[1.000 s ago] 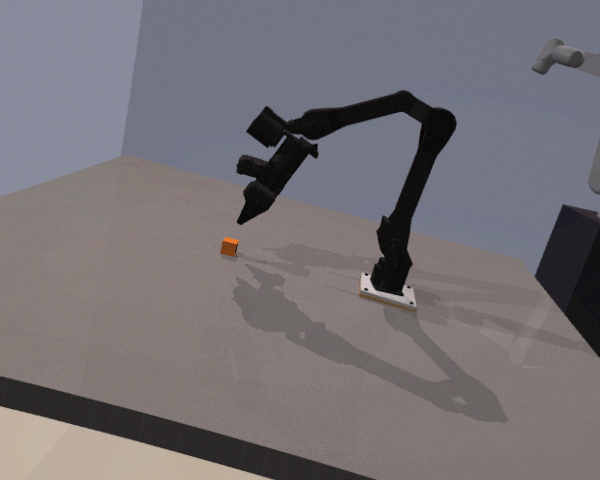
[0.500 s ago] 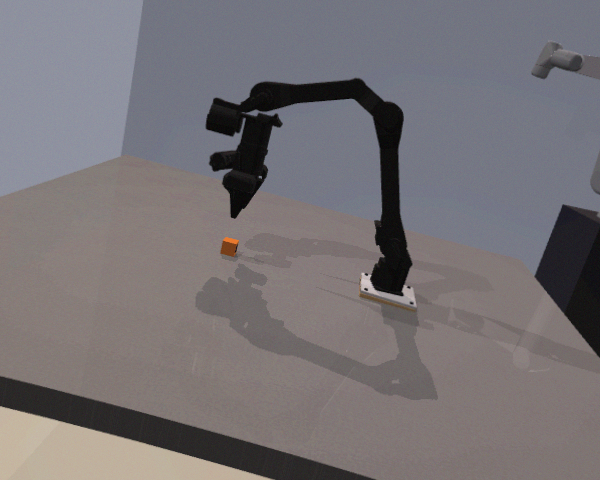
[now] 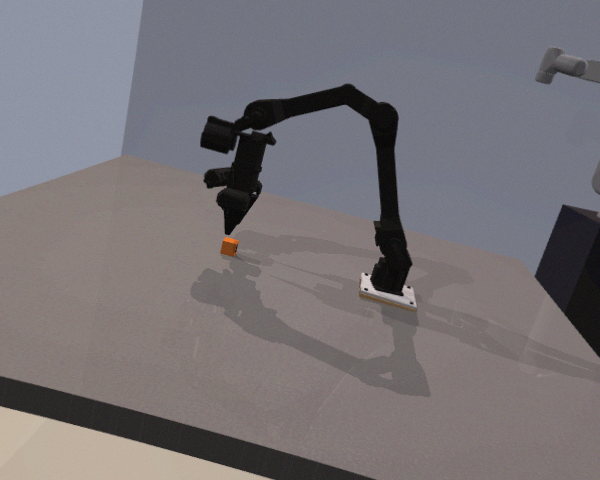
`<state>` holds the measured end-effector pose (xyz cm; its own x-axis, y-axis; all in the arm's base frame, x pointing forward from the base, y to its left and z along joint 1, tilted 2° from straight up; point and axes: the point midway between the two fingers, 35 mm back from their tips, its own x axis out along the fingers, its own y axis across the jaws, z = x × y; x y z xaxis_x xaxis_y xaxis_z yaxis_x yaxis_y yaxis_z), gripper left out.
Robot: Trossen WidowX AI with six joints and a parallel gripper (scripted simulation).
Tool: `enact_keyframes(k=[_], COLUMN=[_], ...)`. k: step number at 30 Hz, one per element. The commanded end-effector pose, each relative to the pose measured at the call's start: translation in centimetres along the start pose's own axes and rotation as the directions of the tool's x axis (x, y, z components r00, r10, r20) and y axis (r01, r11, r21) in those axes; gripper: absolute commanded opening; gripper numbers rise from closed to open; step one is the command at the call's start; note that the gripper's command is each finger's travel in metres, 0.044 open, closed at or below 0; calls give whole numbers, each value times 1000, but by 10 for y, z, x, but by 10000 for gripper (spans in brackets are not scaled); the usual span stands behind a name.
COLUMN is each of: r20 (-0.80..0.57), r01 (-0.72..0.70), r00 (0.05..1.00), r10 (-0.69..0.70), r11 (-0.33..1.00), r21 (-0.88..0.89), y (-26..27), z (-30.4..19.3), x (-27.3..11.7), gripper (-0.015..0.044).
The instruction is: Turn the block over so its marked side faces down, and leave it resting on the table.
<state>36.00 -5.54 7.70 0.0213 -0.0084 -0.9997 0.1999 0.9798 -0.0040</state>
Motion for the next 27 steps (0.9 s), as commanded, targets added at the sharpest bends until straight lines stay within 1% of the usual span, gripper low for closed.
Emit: enact_keyframes(k=[1,26,27], r20=[-16,-16,-16], r01=[-3,-3,-3], r00=[1000,1000,1000], r10=[3,3,3], r11=[1000,1000,1000], r21=[-4,-4,-4], y=[0,0,0], z=[-3,-4,-4], x=[10,43,43], gripper=[440,440,414])
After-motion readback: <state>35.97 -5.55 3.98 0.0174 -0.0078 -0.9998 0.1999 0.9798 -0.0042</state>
